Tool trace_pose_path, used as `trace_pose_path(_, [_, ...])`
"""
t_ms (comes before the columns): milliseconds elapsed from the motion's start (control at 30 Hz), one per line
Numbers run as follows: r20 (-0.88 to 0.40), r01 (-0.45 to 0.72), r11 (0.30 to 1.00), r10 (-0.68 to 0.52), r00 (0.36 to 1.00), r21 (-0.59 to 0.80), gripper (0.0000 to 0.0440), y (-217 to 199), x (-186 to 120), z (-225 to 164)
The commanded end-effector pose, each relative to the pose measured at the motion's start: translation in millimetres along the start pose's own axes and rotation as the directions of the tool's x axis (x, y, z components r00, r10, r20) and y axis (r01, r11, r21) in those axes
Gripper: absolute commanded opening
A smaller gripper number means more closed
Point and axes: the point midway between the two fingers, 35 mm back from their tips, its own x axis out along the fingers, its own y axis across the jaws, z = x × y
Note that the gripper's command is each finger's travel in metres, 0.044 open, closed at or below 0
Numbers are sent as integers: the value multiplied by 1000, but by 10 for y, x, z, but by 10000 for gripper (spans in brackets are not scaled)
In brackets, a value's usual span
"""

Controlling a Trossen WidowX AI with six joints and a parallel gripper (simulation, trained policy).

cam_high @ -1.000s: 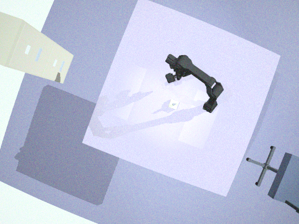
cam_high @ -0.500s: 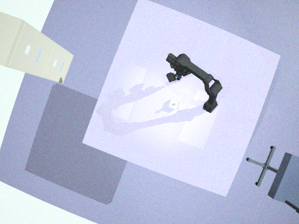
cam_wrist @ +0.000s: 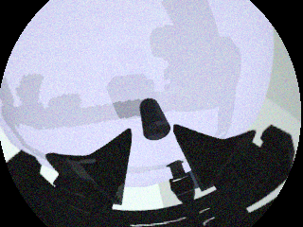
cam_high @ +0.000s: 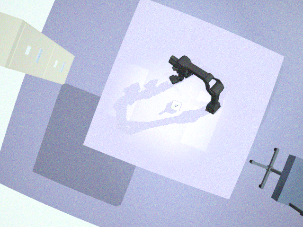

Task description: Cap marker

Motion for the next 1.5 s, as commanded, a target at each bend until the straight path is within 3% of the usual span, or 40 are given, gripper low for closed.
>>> trace_pose_path(0, [-18,14,1000,-14,1000,-23,257,-17,130,7])
trace_pose_path(167, [-18,24,999,-25,1000,-49,228,-31,206,2])
trace_pose_path(367, [14,33,996,-32,999,-77,79,-37,142,-3])
trace_pose_path(867, [151,40,981,-11,989,-190,55,307,-383,-181])
trace_pose_path(1467, [149,50,949,-4,989,-311,20,883,-561,-948])
